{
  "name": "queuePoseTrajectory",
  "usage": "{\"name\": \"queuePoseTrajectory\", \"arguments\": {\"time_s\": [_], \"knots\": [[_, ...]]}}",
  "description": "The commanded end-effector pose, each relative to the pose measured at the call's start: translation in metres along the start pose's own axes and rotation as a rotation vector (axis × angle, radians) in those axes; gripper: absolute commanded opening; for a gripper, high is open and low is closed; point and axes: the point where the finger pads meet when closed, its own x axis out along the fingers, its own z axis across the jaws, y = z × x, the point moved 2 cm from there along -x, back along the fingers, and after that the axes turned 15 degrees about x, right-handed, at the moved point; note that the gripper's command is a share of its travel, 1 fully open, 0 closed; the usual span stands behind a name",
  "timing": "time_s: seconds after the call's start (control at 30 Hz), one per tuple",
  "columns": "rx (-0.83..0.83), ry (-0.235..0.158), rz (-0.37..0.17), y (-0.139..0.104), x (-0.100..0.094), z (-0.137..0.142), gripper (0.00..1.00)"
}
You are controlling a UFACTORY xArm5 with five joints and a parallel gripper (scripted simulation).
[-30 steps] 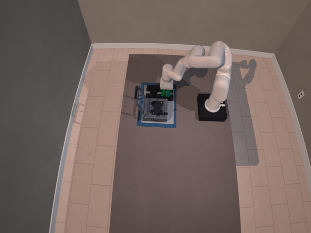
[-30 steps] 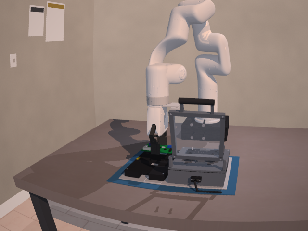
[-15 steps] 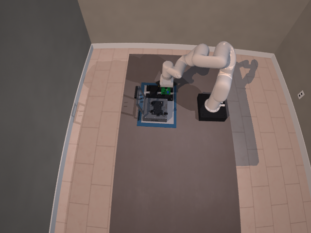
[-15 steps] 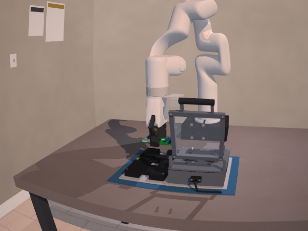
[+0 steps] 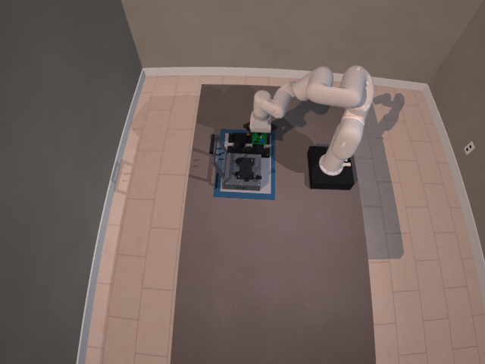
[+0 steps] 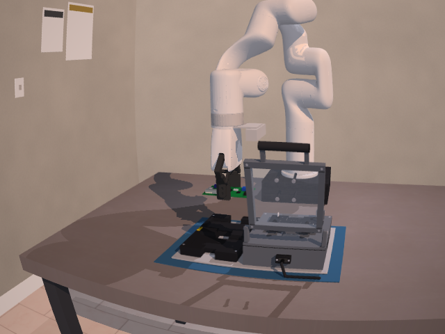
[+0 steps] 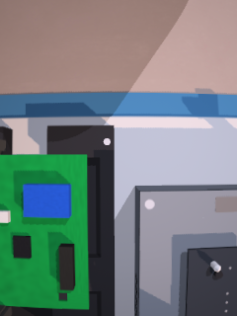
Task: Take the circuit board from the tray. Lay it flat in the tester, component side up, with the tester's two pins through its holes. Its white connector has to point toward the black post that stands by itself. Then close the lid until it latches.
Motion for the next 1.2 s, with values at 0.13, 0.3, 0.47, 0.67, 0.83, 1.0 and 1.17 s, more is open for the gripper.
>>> {"name": "queuePoseTrajectory", "arguments": {"time_s": [0.13,0.3,0.47,0.67,0.83,1.0,1.17], "knots": [[0.000,-0.003,0.000,-0.0001,-0.0067,0.0011,0.79],[0.000,-0.003,0.000,-0.0001,-0.0067,0.0011,0.79],[0.000,-0.003,0.000,-0.0001,-0.0067,0.0011,0.79],[0.000,-0.003,0.000,-0.0001,-0.0067,0.0011,0.79],[-0.001,-0.003,0.000,-0.0001,-0.0067,0.0011,0.79],[-0.005,-0.003,0.000,-0.0001,-0.0067,0.0011,0.79],[-0.013,-0.003,0.000,-0.0001,-0.0067,0.0011,0.79]]}}
